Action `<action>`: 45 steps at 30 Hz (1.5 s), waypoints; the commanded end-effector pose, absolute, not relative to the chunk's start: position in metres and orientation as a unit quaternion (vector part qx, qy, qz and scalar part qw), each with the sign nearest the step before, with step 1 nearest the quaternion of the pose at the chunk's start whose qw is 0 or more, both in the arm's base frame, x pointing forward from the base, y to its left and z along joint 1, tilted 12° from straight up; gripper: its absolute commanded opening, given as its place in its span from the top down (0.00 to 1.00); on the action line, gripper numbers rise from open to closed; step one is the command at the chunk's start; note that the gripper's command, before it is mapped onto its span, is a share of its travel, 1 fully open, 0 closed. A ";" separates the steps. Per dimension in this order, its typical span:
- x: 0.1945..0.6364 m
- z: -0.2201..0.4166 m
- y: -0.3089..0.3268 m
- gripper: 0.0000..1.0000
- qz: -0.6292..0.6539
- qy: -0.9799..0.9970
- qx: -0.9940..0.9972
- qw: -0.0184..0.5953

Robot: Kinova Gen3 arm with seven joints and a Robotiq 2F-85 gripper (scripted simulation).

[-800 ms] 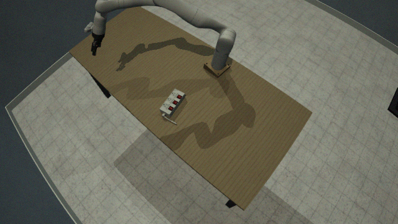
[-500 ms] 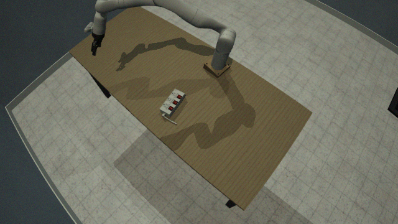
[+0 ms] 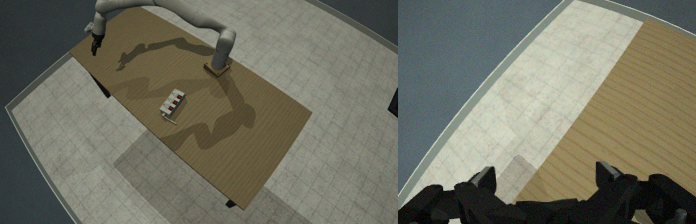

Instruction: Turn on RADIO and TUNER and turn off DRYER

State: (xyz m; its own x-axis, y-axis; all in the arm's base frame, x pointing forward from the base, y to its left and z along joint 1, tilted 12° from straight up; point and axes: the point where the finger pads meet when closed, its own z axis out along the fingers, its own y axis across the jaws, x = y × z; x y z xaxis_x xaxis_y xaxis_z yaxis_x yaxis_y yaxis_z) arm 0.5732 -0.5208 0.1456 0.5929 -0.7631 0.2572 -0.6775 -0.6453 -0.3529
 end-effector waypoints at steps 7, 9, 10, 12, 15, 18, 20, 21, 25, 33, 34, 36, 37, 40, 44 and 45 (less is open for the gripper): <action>0.591 0.150 -0.485 0.00 -0.192 0.396 -0.891 0.113; 0.594 0.150 -0.477 0.00 -0.190 0.394 -0.892 0.114; 0.594 0.150 -0.477 0.00 -0.190 0.394 -0.892 0.114; 0.599 0.150 -0.460 0.00 -0.187 0.388 -0.895 0.116; 0.607 0.149 -0.428 0.00 -0.180 0.378 -0.900 0.120; 0.614 0.148 -0.389 0.00 -0.170 0.366 -0.906 0.123; 0.616 0.146 -0.360 0.00 -0.163 0.358 -0.911 0.126; 0.616 0.145 -0.345 0.00 -0.159 0.353 -0.913 0.127; 0.613 0.141 -0.297 0.00 -0.145 0.340 -0.920 0.130; 0.594 0.131 -0.213 0.00 -0.118 0.319 -0.931 0.135; 0.587 0.129 -0.197 0.00 -0.112 0.315 -0.933 0.135; 0.573 0.124 -0.165 0.00 -0.100 0.307 -0.937 0.136; 0.564 0.121 -0.150 0.00 -0.094 0.303 -0.938 0.136; 0.546 0.116 -0.121 0.00 -0.081 0.296 -0.942 0.135; 0.526 0.111 -0.095 0.00 -0.069 0.291 -0.945 0.134; 0.515 0.108 -0.084 0.00 -0.062 0.288 -0.946 0.133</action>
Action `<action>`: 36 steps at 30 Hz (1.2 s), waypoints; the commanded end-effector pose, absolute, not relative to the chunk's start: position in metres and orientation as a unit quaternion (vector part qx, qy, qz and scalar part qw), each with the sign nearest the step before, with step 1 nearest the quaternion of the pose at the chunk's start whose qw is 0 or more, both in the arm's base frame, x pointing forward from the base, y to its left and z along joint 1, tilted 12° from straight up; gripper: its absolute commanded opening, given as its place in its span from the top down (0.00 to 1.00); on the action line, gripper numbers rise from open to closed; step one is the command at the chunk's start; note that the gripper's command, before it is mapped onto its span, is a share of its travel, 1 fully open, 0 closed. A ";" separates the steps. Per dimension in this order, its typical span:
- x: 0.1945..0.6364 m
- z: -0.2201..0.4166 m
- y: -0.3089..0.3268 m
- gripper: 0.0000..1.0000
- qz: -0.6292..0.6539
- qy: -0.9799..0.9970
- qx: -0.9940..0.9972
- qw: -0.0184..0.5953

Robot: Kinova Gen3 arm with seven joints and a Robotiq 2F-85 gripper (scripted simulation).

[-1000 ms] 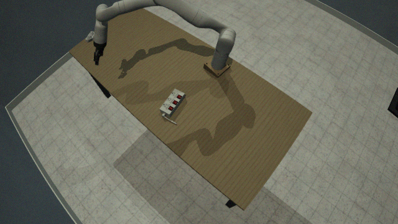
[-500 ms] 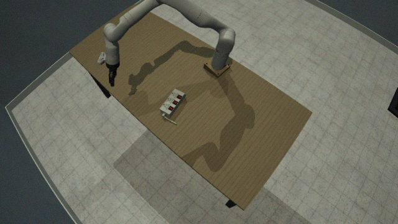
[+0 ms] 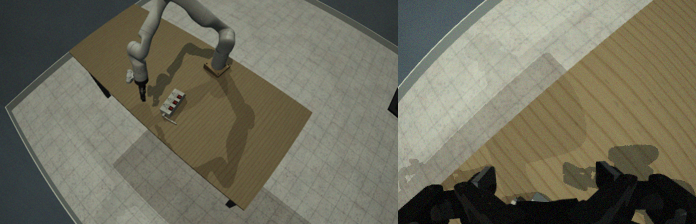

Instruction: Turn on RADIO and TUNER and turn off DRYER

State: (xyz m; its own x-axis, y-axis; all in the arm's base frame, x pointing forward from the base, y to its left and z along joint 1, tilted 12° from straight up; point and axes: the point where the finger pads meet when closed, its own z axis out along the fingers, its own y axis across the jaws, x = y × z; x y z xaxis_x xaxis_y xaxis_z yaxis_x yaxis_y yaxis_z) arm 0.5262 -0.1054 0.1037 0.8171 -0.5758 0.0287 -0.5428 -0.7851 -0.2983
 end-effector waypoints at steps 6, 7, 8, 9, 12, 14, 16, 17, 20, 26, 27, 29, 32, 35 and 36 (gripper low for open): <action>0.452 0.094 -0.030 0.00 -0.029 0.275 -0.953 0.124; 0.442 0.092 -0.023 0.00 -0.024 0.273 -0.954 0.122; 0.432 0.090 -0.018 0.00 -0.020 0.272 -0.955 0.120; 0.423 0.088 -0.013 0.00 -0.015 0.271 -0.955 0.118; 0.399 0.084 0.000 0.00 -0.004 0.268 -0.957 0.114; 0.386 0.082 0.005 0.00 0.002 0.266 -0.957 0.111; 0.386 0.082 0.005 0.00 0.002 0.266 -0.957 0.111; 0.380 0.081 0.007 0.00 0.004 0.264 -0.958 0.109; 0.367 0.079 0.012 0.00 0.010 0.265 -0.958 0.107; 0.357 0.078 0.016 0.00 0.014 0.259 -0.960 0.104; 0.356 0.078 0.016 0.00 0.014 0.258 -0.960 0.104; 0.356 0.078 0.016 0.00 0.014 0.258 -0.960 0.104; 0.356 0.078 0.016 0.00 0.014 0.258 -0.960 0.104; 0.357 0.078 0.016 0.00 0.013 0.258 -0.960 0.104; 0.357 0.078 0.016 0.00 0.013 0.258 -0.960 0.104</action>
